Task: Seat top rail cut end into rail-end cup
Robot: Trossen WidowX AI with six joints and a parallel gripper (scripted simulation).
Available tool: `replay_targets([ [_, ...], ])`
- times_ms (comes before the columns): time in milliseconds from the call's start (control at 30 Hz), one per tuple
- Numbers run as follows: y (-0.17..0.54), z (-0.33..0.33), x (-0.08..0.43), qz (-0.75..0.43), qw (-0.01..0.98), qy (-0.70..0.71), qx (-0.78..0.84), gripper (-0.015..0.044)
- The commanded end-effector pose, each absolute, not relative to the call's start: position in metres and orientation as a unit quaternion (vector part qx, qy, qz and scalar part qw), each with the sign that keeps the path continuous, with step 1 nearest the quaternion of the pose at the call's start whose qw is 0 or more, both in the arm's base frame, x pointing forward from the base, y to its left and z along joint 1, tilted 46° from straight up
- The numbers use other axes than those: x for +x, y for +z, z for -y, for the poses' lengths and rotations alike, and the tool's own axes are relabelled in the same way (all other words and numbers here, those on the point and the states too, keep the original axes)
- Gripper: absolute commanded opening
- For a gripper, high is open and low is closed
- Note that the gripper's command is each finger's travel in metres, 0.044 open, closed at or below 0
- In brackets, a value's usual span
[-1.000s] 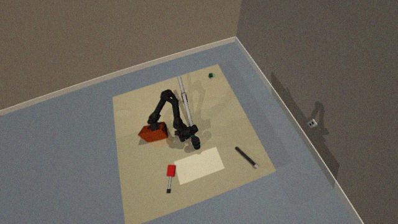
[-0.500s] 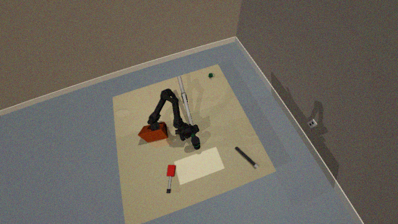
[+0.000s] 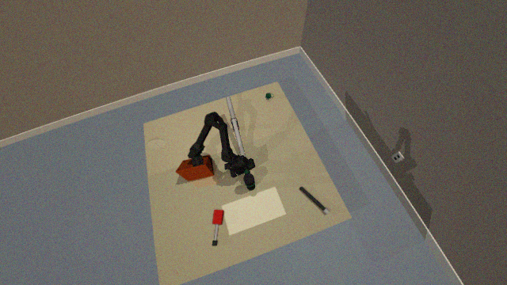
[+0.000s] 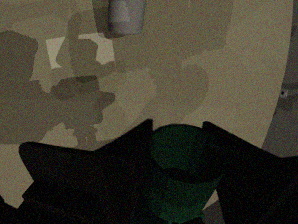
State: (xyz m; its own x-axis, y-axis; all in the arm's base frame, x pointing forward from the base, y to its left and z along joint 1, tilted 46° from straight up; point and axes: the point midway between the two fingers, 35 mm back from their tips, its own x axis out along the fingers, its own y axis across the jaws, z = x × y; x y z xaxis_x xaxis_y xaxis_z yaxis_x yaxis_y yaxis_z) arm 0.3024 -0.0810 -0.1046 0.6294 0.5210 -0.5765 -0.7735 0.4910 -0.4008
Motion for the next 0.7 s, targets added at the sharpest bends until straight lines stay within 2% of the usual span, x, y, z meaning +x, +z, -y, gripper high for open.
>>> replay_targets([
  [0, -0.1042, 0.0800, 0.3045, -0.203, 0.844, 0.381, -0.319, 0.0000],
  [667, -0.1046, 0.0809, 0.3026, -0.194, 0.841, 0.384, -0.327, 0.0000],
])
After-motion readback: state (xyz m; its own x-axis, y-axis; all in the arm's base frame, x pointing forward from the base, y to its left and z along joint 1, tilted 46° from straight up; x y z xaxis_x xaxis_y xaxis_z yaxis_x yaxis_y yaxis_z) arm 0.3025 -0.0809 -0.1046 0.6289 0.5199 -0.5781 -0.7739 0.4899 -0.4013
